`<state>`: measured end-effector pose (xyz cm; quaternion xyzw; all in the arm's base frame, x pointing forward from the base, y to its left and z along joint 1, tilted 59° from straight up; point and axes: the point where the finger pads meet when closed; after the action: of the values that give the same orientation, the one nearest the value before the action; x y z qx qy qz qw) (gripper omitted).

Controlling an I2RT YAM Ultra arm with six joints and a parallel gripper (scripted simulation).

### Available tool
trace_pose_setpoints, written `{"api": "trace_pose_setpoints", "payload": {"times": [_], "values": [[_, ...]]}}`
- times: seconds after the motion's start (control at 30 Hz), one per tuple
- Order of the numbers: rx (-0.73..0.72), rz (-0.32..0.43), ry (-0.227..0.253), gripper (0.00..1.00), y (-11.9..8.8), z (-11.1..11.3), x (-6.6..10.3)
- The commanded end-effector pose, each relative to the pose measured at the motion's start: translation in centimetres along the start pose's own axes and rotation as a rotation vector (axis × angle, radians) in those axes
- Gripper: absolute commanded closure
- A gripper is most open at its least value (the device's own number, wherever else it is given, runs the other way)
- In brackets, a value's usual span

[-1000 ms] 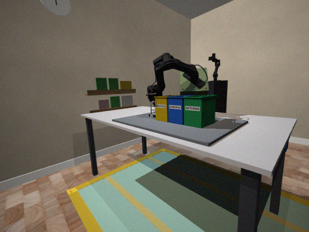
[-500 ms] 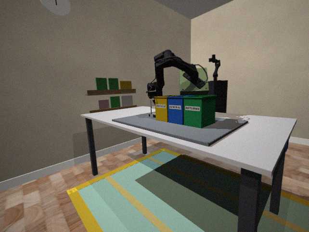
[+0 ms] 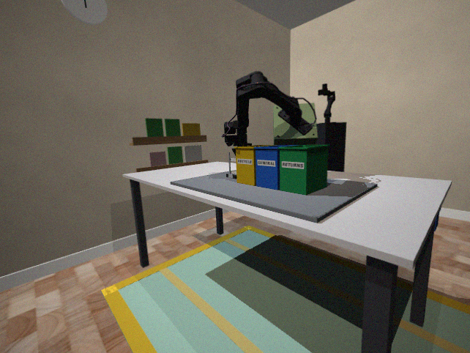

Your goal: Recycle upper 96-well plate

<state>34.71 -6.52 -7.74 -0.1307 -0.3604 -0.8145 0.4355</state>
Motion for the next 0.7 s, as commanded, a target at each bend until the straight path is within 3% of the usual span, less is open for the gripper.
{"api": "trace_pose_setpoints", "payload": {"times": [0.0, 0.67], "values": [[0.021, -0.038, 0.000, 1.00, 1.7, -0.2, 2.0], [0.021, -0.038, -0.003, 1.00, 1.6, -0.3, 4.8]]}}
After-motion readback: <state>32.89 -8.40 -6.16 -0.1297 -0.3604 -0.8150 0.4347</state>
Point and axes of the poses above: the point where the finger pads meet when closed, its own x axis back along the fingers, its own z axis across the jaws, y = z × x, and after that the axes turned 9 degrees about -x, right-handed
